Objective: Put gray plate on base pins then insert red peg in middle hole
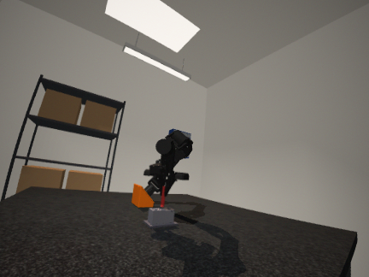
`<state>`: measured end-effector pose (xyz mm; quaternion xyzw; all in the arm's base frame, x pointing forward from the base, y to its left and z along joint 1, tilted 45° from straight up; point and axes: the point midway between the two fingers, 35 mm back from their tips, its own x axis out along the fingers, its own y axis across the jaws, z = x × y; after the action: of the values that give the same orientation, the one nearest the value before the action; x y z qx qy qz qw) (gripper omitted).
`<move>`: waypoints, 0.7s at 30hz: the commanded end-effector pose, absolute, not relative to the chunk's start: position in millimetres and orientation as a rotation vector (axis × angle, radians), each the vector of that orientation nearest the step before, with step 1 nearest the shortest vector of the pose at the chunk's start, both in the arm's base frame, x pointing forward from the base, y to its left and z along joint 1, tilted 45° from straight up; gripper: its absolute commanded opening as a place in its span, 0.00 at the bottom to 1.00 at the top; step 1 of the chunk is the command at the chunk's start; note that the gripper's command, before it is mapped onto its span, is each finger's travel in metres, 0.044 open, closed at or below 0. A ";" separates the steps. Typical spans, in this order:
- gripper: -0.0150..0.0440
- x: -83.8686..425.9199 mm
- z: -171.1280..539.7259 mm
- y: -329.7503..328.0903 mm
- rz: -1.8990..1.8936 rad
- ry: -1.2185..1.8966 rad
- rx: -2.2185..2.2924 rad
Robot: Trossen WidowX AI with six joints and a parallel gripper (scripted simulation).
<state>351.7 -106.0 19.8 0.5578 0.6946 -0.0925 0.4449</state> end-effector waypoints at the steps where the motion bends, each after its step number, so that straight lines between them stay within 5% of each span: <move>1: 0.25 351.0 15.4 -101.7 -0.232 1.725 1.387; 21: 0.25 350.1 12.3 -99.2 -0.231 1.726 1.378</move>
<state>350.3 -99.2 12.4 0.5561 0.6959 -0.0932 0.4447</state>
